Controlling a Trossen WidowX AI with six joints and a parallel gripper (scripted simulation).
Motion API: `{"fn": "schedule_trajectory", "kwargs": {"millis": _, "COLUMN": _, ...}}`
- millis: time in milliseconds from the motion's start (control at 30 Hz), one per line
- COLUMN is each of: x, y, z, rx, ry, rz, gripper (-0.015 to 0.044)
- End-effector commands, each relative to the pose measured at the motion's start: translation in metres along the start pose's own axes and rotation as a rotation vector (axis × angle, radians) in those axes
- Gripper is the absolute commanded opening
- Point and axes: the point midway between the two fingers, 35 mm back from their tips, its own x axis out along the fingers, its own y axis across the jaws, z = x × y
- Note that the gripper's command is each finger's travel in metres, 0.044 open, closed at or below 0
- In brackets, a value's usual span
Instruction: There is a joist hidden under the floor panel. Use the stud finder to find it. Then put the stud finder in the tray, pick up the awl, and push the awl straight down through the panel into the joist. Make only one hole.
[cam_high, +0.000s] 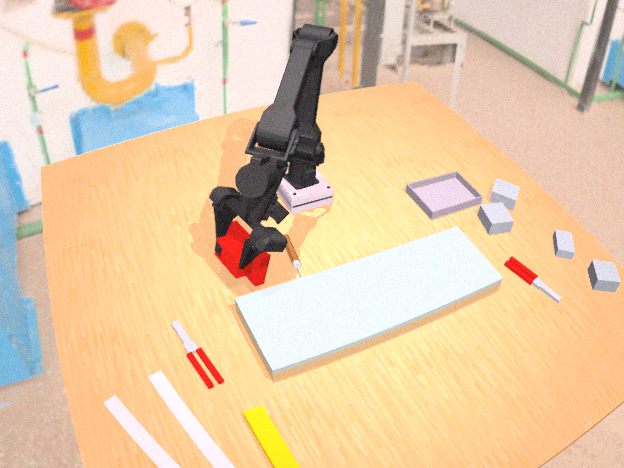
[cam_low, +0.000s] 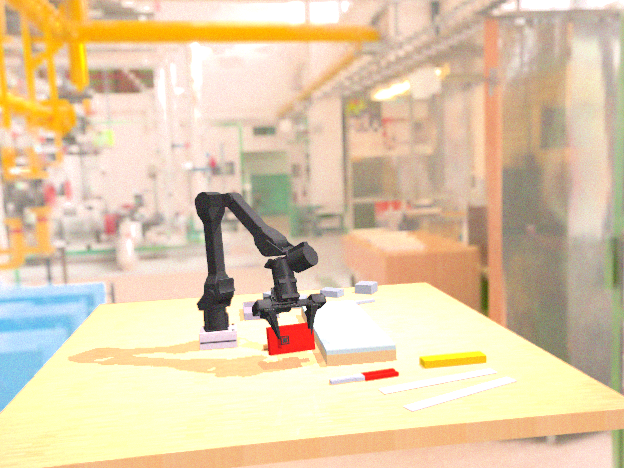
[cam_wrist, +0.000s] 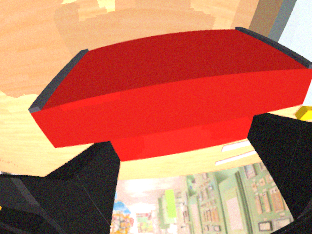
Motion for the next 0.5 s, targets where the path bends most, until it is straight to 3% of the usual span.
{"fn": "schedule_trajectory", "kwargs": {"millis": 0, "x": -0.0018, "y": 0.0007, "z": -0.0008, "rx": 0.007, "ry": 0.033, "rz": 0.000, "gripper": 0.0000}}
{"fn": "schedule_trajectory", "kwargs": {"millis": 467, "x": -0.0006, "y": 0.0002, "z": 0.0009, "rx": 0.005, "ry": 0.099, "rz": 0.002, "gripper": 0.0000}}
